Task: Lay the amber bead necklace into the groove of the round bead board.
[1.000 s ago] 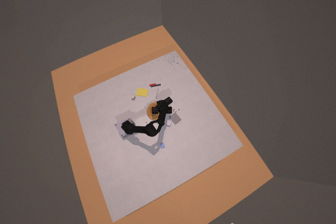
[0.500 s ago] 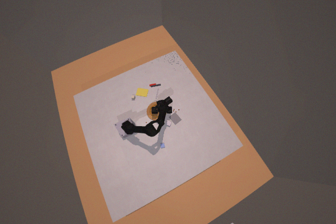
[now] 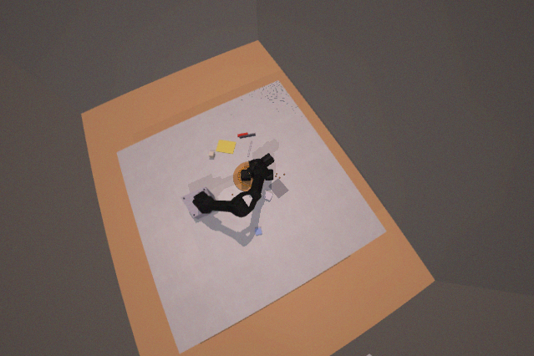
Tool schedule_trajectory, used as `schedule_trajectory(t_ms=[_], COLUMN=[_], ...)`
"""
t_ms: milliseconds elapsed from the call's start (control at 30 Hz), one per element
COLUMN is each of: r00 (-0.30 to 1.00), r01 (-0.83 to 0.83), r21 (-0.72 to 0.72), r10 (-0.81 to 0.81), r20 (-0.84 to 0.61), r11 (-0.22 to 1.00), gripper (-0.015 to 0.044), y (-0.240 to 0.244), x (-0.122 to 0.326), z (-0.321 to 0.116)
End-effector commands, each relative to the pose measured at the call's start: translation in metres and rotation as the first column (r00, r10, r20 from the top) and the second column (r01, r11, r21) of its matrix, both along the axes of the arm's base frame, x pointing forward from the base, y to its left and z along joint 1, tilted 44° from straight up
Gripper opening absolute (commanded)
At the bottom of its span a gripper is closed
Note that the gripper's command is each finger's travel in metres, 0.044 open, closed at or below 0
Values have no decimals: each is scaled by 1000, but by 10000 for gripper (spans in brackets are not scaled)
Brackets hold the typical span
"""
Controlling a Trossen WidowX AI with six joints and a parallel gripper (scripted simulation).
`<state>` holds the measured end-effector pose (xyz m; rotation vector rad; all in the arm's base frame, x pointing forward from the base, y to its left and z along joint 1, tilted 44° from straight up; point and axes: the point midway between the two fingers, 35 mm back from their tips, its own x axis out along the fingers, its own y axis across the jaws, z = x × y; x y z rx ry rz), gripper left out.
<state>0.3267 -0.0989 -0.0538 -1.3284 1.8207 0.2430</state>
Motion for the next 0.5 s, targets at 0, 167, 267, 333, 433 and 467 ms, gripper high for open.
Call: schedule_trajectory(t_ms=[0, 167, 267, 333, 433, 467], r00=[1000, 1000, 1000, 1000, 1000, 1000], r01=[2, 0, 0, 0, 0, 0], r21=[-1, 1, 1, 1, 1, 1], r10=[-2, 0, 0, 0, 0, 0], r20=[2, 0, 0, 0, 0, 0], r11=[1000, 1000, 1000, 1000, 1000, 1000], gripper=[440, 440, 440, 440, 440, 440], y=[7, 54, 56, 56, 56, 56], x=[2, 4, 4, 4, 4, 4], z=[7, 56, 58, 58, 58, 58])
